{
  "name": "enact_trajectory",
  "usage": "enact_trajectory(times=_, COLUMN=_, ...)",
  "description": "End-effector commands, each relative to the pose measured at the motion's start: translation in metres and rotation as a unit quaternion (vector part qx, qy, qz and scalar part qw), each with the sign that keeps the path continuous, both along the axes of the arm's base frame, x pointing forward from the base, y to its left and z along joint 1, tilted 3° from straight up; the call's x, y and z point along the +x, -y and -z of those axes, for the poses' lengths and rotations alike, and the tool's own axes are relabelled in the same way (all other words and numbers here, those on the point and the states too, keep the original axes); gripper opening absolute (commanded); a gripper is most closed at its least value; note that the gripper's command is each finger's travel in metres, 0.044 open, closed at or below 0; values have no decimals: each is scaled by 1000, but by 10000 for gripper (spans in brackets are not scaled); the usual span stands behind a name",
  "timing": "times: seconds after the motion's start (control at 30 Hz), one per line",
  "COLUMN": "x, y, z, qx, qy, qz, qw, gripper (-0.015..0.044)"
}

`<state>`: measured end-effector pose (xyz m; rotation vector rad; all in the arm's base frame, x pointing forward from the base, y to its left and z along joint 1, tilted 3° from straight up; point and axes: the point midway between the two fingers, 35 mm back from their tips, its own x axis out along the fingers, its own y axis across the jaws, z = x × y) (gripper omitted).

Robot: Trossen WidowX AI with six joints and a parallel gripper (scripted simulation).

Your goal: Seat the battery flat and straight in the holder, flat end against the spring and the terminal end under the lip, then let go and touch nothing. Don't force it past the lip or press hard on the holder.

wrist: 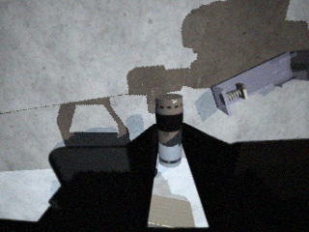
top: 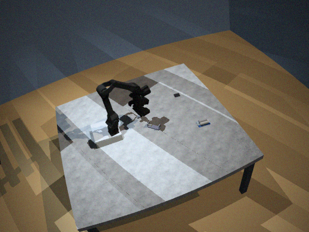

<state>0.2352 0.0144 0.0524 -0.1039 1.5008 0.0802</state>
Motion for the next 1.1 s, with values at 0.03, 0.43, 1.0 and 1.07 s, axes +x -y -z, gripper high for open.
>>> enact_trajectory(times=0.03, x=8, y=9, z=-4, qx=-4, qy=0, qz=-97, qw=995, gripper=70)
enact_trajectory(times=0.43, x=21, y=34, z=-10, qx=-22, qy=-2, qz=-337, qw=941, gripper=70)
enact_trajectory(times=1.0, x=35, y=73, z=-18, qx=-47, qy=-6, qz=-639, qw=767, gripper=70)
enact_trajectory(times=1.07, x=36, y=77, z=-19, qx=-49, qy=-6, qz=-671, qw=740, gripper=70)
